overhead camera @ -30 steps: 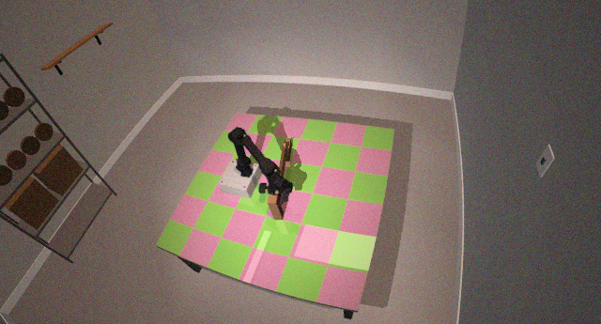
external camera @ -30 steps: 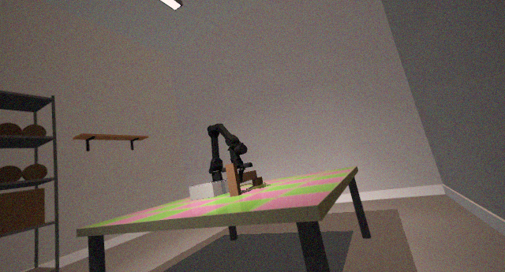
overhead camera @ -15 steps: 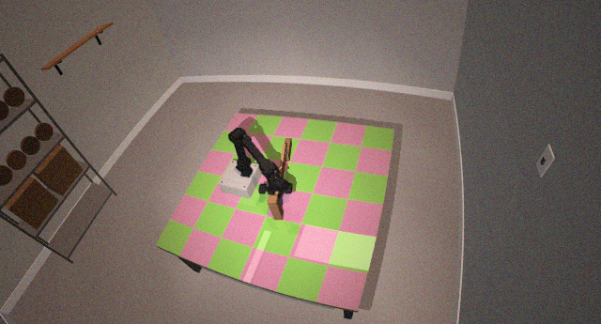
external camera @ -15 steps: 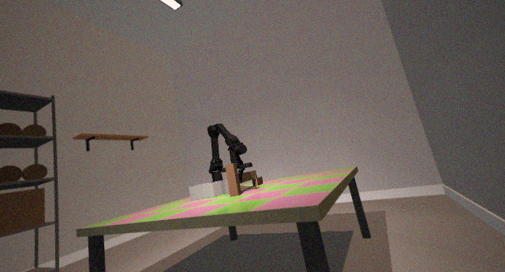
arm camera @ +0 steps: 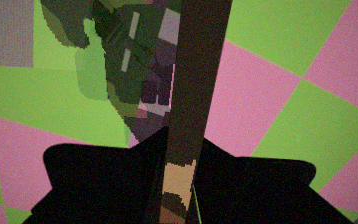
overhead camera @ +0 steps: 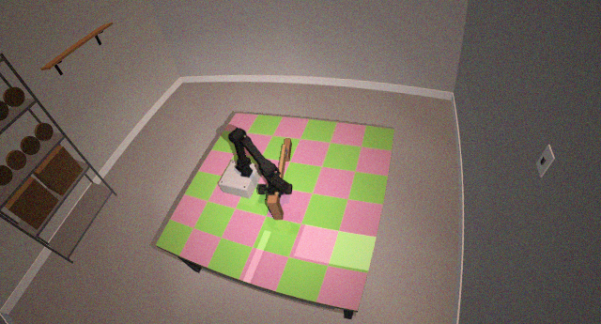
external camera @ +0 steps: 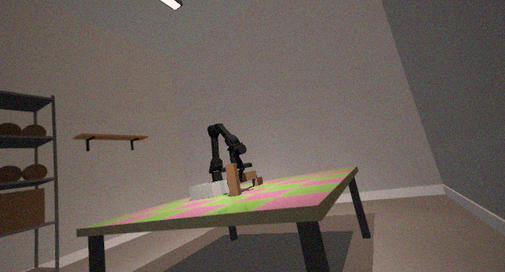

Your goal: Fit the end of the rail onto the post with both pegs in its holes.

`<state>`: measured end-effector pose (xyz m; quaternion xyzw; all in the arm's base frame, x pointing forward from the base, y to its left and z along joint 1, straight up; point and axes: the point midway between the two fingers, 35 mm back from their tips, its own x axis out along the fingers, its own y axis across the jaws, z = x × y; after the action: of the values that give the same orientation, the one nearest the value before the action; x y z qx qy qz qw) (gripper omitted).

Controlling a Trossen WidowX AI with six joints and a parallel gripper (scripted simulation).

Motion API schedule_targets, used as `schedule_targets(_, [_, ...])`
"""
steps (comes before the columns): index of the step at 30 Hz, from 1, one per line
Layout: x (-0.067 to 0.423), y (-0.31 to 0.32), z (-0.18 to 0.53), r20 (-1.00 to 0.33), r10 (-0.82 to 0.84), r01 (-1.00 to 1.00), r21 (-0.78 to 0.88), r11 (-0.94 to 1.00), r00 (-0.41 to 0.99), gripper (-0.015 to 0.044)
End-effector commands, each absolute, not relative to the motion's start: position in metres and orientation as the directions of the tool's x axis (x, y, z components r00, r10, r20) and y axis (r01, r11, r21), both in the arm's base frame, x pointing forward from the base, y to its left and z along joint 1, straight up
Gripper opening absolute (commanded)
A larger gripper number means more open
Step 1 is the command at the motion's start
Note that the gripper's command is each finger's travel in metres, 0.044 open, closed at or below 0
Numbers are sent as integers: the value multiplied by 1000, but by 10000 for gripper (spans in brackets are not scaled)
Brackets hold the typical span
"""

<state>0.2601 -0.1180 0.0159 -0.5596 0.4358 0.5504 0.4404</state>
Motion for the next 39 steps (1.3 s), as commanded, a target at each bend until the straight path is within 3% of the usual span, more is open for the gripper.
schedule_targets(1, [261, -121, 17, -1000, -8, -972, -15, -233, 17, 0])
schedule_targets(18, [262, -126, 17, -1000, -8, -972, -15, -233, 17, 0])
schedule_targets(34, [261, -124, 16, -1000, -3, -973, -13, -232, 14, 420])
schedule_targets(39, [261, -122, 18, -1000, -3, -973, -13, -232, 14, 440])
